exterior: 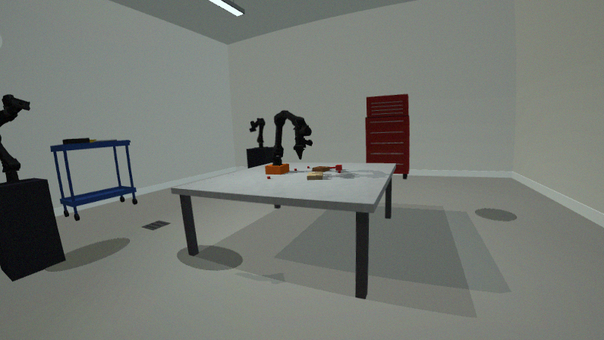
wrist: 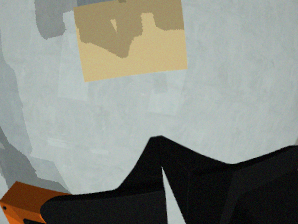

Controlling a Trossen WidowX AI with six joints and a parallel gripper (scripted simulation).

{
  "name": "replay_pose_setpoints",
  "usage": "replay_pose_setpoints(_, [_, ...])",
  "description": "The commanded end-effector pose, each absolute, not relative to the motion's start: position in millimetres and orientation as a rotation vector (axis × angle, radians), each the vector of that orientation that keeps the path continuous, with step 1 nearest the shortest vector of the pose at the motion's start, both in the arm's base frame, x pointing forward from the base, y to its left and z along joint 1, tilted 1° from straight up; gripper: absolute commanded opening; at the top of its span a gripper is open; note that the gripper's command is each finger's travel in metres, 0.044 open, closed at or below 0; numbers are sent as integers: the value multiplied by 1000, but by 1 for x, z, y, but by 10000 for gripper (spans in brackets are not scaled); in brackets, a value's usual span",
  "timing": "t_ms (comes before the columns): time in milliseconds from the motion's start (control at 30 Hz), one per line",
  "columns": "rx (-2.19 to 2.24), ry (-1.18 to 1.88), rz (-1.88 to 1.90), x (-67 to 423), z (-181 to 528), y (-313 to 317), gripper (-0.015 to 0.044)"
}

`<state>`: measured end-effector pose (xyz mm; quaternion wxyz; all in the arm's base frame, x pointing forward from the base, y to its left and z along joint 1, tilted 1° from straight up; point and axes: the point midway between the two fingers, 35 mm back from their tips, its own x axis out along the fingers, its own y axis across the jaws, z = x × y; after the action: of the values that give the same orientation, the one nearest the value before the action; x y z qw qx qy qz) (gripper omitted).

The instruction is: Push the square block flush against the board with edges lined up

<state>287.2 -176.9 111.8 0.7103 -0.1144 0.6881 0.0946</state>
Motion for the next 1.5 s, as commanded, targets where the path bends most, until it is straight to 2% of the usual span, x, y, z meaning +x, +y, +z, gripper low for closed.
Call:
replay_pose_setpoints(0, [-253,1527,214,287,112,-177,0])
replay_pose_setpoints(833, [-254,1520,208,291,112,-172,0])
replay_pose_setpoints(1167, [-458,1471,424,350,93,-60,0])
replay_pose_setpoints(1467, [-687,1413,666,362,73,66,0])
